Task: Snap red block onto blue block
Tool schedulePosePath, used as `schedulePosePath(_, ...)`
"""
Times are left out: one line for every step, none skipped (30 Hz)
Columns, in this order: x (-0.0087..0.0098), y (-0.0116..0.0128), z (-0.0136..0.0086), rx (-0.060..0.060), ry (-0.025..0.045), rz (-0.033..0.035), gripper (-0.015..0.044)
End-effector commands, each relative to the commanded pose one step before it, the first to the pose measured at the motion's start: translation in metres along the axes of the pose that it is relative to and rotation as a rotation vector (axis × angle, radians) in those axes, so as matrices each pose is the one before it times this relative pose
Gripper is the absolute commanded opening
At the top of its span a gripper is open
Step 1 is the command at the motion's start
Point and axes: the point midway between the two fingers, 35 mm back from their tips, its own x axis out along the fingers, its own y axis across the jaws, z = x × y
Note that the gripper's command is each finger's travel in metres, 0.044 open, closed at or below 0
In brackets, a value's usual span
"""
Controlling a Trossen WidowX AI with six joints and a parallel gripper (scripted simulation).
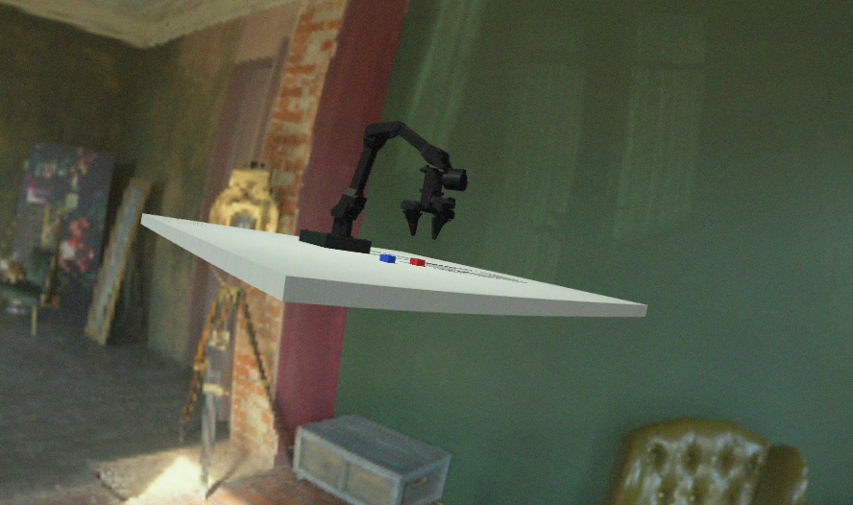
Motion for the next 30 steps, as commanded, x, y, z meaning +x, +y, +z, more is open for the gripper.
schedulePosePath(0.00046, -0.00049, -0.00322, 0.0224, 0.01452, 0.00878, 0.0440)
schedulePosePath(0.00284, 0.00004, 0.00014, 0.0000, 0.00000, 0.00000, 0.0440)
schedulePosePath(0.00849, 0.00006, 0.00026, 0.0000, 0.00000, 0.00000, 0.0440)
schedulePosePath(0.01263, -0.00006, -0.00009, 0.0000, 0.00004, -0.00001, 0.0440)
schedulePosePath(0.00834, -0.00013, -0.00038, 0.0000, 0.00006, -0.00001, 0.0440)
schedulePosePath(0.00277, -0.00006, -0.00018, 0.0000, 0.00002, -0.00001, 0.0440)
schedulePosePath(0.00000, 0.00000, 0.00000, 0.0000, 0.00000, 0.00000, 0.0440)
schedulePosePath(0.00000, 0.00000, 0.00000, 0.0000, 0.00000, 0.00000, 0.0440)
schedulePosePath(0.00000, 0.00000, 0.00000, 0.0000, 0.00000, 0.00000, 0.0440)
schedulePosePath(0.00121, -0.00006, -0.00006, 0.0000, 0.00001, -0.00001, 0.0440)
schedulePosePath(0.00363, -0.00020, -0.00023, 0.0000, 0.00003, -0.00002, 0.0440)
schedulePosePath(0.00542, -0.00032, -0.00043, 0.0000, 0.00005, -0.00003, 0.0440)
schedulePosePath(0.00360, -0.00023, -0.00035, 0.0000, 0.00004, -0.00002, 0.0440)
schedulePosePath(0.00119, -0.00008, -0.00013, 0.0000, 0.00001, -0.00001, 0.0440)
schedulePosePath(0.00000, 0.00000, 0.00000, 0.0000, 0.00000, 0.00000, 0.0440)
schedulePosePath(0.00000, 0.00000, 0.00000, 0.0000, 0.00000, 0.00000, 0.0440)
schedulePosePath(0.00027, 0.00000, 0.00001, 0.0000, 0.00000, 0.00000, 0.0440)
schedulePosePath(0.00082, 0.00000, 0.00002, 0.0000, 0.00000, 0.00000, 0.0440)
schedulePosePath(0.00137, -0.00001, 0.00002, 0.0000, 0.00000, 0.00000, 0.0440)
schedulePosePath(0.00165, -0.00001, 0.00002, 0.0000, 0.00001, 0.00000, 0.0440)
schedulePosePath(0.00165, -0.00001, 0.00001, 0.0000, 0.00001, 0.00000, 0.0440)
schedulePosePath(0.00165, -0.00002, 0.00000, 0.0000, 0.00001, 0.00000, 0.0440)
schedulePosePath(0.00165, -0.00002, -0.00001, 0.0000, 0.00001, 0.00000, 0.0440)
schedulePosePath(0.00164, -0.00002, -0.00002, 0.0000, 0.00001, 0.00000, 0.0440)
schedulePosePath(0.00164, -0.00003, -0.00003, 0.0000, 0.00001, 0.00000, 0.0440)
schedulePosePath(0.00164, -0.00003, -0.00004, 0.0000, 0.00001, 0.00000, 0.0440)
schedulePosePath(0.00164, -0.00003, -0.00005, 0.0000, 0.00001, 0.00000, 0.0440)
schedulePosePath(0.00164, -0.00003, -0.00006, 0.0000, 0.00001, 0.00000, 0.0440)
schedulePosePath(0.00163, -0.00004, -0.00007, 0.0000, 0.00001, 0.00000, 0.0440)
schedulePosePath(0.00163, -0.00004, -0.00008, 0.0000, 0.00001, 0.00000, 0.0440)
